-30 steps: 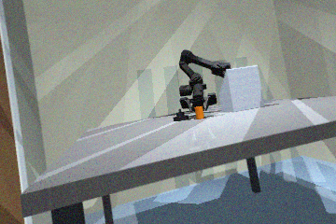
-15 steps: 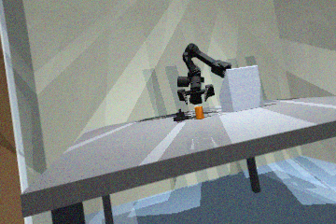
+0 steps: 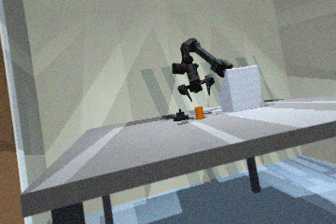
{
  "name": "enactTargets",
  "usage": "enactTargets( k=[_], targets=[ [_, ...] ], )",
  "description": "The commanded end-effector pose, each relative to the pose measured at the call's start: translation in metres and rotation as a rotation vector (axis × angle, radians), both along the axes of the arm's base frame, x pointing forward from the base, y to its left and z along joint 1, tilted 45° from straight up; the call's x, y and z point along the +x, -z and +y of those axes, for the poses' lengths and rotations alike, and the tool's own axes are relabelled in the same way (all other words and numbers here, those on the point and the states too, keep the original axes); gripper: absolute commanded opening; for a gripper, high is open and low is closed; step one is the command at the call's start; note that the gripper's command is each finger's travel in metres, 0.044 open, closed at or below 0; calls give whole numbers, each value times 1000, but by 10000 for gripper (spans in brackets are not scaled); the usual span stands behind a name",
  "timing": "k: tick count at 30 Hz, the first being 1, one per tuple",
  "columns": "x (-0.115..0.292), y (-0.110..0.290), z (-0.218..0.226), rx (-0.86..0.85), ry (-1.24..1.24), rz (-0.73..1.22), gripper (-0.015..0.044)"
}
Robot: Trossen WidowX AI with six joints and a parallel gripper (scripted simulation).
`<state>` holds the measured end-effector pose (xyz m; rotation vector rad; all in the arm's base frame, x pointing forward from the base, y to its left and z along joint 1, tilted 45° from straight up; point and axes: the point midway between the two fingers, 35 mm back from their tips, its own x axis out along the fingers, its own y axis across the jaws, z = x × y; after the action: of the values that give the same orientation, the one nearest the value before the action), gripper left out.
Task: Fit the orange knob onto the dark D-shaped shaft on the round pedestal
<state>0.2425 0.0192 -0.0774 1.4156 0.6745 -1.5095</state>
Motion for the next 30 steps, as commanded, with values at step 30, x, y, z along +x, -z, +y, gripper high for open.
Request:
enactTargets(
  k=[30],
  targets=[
    [8,-34,9,-528,-1150,708,440]
  ],
)
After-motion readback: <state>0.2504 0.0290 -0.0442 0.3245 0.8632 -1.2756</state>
